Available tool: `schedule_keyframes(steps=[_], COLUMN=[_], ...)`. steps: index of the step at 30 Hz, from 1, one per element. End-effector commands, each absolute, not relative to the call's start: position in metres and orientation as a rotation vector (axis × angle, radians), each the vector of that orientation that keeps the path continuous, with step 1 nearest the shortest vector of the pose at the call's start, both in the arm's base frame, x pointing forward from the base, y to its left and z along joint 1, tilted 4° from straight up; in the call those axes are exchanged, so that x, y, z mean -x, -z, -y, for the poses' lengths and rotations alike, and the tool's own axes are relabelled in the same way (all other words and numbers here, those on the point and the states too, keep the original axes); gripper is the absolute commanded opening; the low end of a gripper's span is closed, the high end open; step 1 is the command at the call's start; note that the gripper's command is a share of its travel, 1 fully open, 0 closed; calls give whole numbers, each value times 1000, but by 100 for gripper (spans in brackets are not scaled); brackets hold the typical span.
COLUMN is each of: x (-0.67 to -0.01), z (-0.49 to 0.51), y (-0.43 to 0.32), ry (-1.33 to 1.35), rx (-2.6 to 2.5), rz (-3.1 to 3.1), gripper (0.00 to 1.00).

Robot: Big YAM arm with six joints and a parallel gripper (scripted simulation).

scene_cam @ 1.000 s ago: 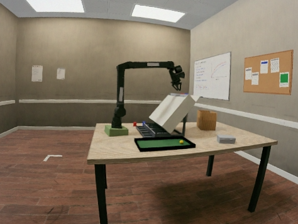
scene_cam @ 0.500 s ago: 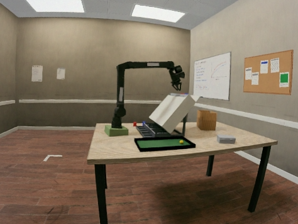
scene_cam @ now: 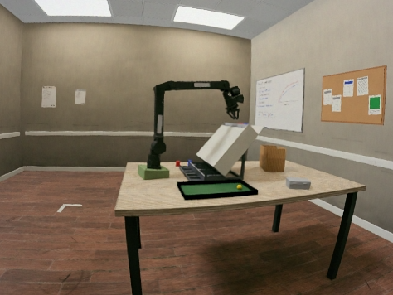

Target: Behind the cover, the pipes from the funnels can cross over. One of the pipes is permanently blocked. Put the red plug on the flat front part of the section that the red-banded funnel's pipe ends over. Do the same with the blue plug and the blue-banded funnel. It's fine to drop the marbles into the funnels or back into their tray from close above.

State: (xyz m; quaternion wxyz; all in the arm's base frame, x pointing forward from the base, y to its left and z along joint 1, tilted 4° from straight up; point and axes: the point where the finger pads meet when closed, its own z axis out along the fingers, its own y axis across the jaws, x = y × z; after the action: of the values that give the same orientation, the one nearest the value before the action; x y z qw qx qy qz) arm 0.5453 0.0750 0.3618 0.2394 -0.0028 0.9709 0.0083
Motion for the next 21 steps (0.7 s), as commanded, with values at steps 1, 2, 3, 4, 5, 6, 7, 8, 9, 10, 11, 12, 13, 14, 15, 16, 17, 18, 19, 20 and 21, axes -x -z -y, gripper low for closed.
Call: schedule_keyframes(steps=[1, 2, 3, 4, 5, 6, 7, 8, 9, 10, 11, 12, 13, 14, 15, 16, 17, 18, 19, 20, 21], x=[-546, -546, -546, -546, -546, -546, -546, -546, -546, -546, -546, -546, -546, -546, -546, -546, -546, -546, -545, -545, -545], z=[-75, -75, -75, -75, -75, -75, -75, -75, -75, -75, -75, -75, -75, -75, -75, -75, -75, -75, -75, -75, -75], y=[-372, -372, -372, -372, -372, -372, -372, -372, -372, -372, -372, -372, -372, -372, -372, -374, -376, -377, -379, -381, -382], ry=[-26, -26, -26, -26, -26, -26, -26, -26, -26, -26, -26, -26, -26, -26, -26, -26, -26, -26, -27, -27, -27], rx=[7, 7, 7, 7, 7, 7, 7, 7, 7, 7, 7, 7, 7, 7, 7, 7, 8, 8, 8, 8, 8], rz=[-2635, -2635, -2635, -2635, -2635, -2635, -2635, -2635, -2635, -2635, -2635, -2635, -2635, -2635, -2635, -2634, -2633, -2632, -2631, -2630, -2628], gripper=[59, 59, 59, 59, 59, 59, 59, 59, 59, 59, 59, 59, 59, 59, 59, 59, 59, 59, 59, 59, 59])
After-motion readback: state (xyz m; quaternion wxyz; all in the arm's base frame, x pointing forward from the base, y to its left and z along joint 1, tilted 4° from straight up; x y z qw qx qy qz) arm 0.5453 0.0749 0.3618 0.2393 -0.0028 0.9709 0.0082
